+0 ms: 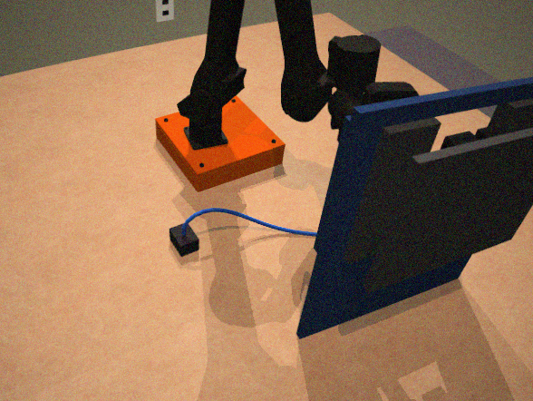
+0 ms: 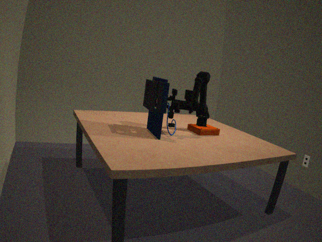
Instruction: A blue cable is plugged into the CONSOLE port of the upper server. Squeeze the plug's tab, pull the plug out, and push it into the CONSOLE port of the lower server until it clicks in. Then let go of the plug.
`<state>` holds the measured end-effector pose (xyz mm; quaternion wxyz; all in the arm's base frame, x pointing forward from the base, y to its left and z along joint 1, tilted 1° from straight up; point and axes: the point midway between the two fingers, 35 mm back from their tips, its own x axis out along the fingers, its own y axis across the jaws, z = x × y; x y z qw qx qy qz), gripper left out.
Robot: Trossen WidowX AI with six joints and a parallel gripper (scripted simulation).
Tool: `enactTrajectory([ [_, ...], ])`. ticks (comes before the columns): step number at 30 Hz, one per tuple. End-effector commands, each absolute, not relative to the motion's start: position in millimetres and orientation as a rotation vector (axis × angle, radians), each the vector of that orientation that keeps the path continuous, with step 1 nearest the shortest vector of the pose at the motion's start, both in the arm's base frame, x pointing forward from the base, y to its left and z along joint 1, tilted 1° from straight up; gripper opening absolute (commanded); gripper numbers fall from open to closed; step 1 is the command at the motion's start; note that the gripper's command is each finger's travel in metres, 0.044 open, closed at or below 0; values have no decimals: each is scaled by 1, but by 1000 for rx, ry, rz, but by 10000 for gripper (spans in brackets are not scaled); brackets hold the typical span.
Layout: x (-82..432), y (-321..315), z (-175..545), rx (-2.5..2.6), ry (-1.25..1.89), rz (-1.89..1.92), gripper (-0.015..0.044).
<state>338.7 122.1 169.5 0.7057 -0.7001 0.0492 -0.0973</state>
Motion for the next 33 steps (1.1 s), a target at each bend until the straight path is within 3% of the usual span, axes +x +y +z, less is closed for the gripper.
enactTrajectory([
  [1,339,123,171,-1552,101,-216,0],
  [33,339,123,167,-1552,100,-217,0],
])
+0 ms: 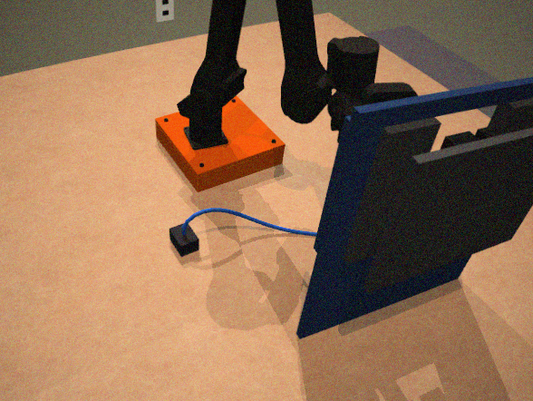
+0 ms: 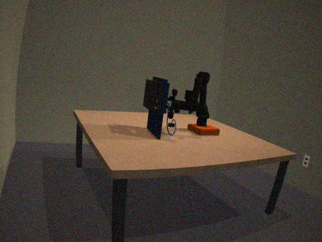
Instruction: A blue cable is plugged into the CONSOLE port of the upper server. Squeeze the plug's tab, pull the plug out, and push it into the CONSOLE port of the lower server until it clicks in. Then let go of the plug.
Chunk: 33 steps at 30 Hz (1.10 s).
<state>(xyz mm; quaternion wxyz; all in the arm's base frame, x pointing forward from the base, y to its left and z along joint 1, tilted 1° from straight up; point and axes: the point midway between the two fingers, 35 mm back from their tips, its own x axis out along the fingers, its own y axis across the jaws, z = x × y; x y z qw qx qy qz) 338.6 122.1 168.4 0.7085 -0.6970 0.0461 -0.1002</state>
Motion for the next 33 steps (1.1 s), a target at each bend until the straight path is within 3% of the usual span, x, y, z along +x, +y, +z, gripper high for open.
enactTrajectory([
  [1,339,123,167,-1552,100,-217,0],
  [33,344,123,168,-1552,96,-220,0],
])
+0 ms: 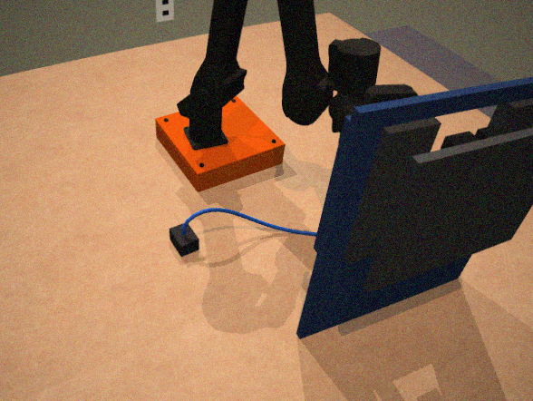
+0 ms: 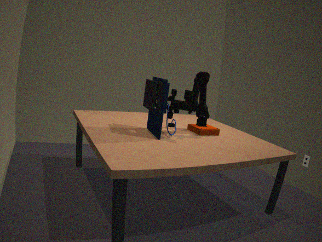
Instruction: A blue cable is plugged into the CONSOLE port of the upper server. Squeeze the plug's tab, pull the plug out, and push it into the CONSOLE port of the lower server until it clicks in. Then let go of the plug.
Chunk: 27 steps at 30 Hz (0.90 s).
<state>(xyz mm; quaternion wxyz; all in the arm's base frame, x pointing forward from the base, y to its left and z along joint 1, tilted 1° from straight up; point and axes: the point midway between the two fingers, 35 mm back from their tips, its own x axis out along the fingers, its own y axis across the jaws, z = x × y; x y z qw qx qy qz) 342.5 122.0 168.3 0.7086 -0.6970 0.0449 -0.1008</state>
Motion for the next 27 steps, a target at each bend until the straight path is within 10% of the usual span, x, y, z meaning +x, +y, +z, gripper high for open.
enactTrajectory([
  [1,344,123,168,-1552,96,-220,0],
  [27,350,123,168,-1551,94,-221,0],
])
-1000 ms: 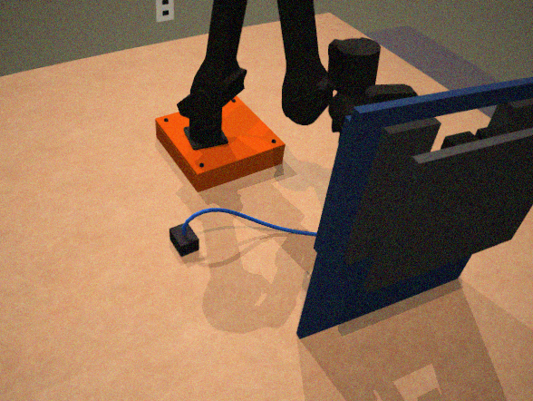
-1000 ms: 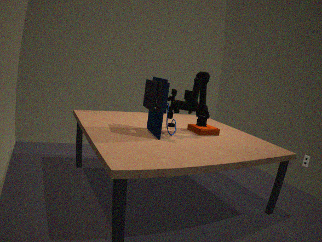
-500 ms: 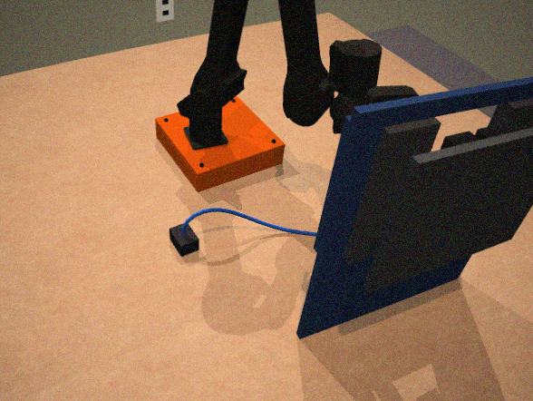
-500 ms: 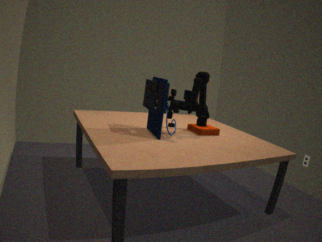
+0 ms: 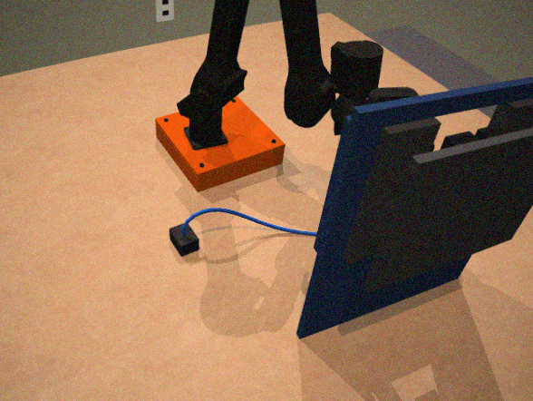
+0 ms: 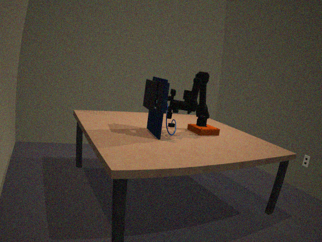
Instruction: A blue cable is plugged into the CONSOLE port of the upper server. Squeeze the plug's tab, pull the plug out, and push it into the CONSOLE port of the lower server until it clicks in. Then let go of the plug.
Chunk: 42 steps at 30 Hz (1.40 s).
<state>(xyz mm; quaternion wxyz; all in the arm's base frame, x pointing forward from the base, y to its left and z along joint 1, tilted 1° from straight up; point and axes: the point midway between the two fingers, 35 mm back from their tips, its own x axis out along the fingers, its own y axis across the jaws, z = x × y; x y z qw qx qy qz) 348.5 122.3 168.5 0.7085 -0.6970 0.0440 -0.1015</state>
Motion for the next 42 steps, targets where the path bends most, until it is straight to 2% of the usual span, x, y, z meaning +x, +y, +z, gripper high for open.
enactTrajectory([
  [1,350,123,168,-1551,94,-222,0],
  [42,359,124,168,-1550,91,-224,0],
])
